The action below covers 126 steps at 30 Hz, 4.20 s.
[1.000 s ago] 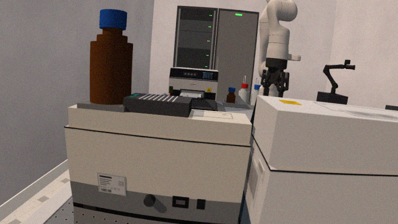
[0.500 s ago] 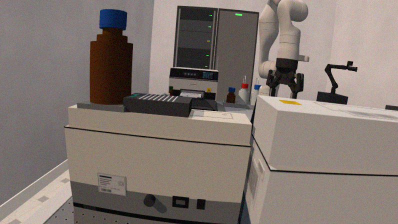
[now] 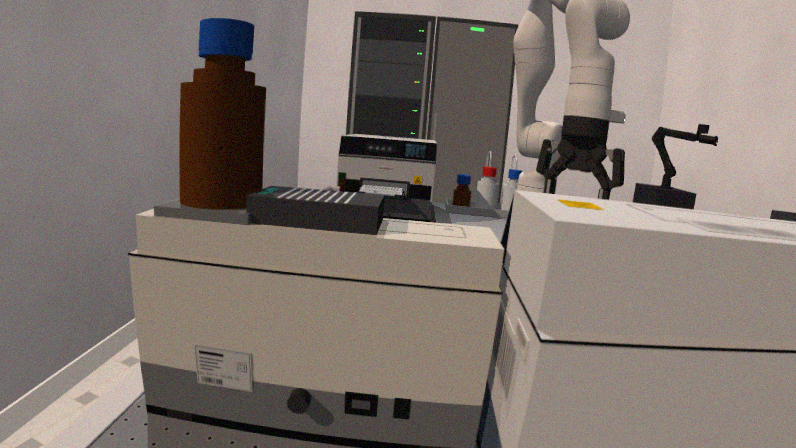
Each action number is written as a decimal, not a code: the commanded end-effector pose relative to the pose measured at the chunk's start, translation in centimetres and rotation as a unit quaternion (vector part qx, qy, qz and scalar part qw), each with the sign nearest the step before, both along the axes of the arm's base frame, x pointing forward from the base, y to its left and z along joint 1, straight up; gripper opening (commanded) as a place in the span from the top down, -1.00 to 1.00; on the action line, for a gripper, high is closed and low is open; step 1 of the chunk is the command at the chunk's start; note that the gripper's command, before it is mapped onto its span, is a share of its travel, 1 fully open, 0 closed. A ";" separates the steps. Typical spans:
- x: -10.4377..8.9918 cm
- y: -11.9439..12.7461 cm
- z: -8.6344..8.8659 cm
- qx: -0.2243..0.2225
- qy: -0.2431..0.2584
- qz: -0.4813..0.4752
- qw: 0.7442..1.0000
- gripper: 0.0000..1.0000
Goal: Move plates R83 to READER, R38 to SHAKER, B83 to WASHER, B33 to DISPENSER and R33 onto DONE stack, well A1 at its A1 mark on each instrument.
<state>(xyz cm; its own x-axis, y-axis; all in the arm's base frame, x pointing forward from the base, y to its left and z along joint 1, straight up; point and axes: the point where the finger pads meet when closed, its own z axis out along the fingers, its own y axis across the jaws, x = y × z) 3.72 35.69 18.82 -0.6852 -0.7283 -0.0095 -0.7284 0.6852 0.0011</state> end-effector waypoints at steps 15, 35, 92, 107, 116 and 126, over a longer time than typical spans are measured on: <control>-0.4 5.0 -0.2 -0.004 0.003 0.149 0.989 -1.00; -0.3 10.8 -0.2 -0.004 0.002 0.359 0.934 -1.00; -0.1 17.8 -0.2 -0.003 0.004 0.352 0.936 -1.00; -0.1 17.8 -0.2 -0.003 0.004 0.352 0.936 -1.00; -0.5 15.4 -0.1 0.001 0.007 0.348 0.937 -1.00; -0.6 12.8 -0.1 0.000 0.007 0.348 0.938 -1.00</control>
<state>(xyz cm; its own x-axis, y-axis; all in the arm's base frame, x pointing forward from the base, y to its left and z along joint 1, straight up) 3.05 49.07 18.31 -0.0299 -0.9995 0.0048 -0.9995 0.0299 0.0127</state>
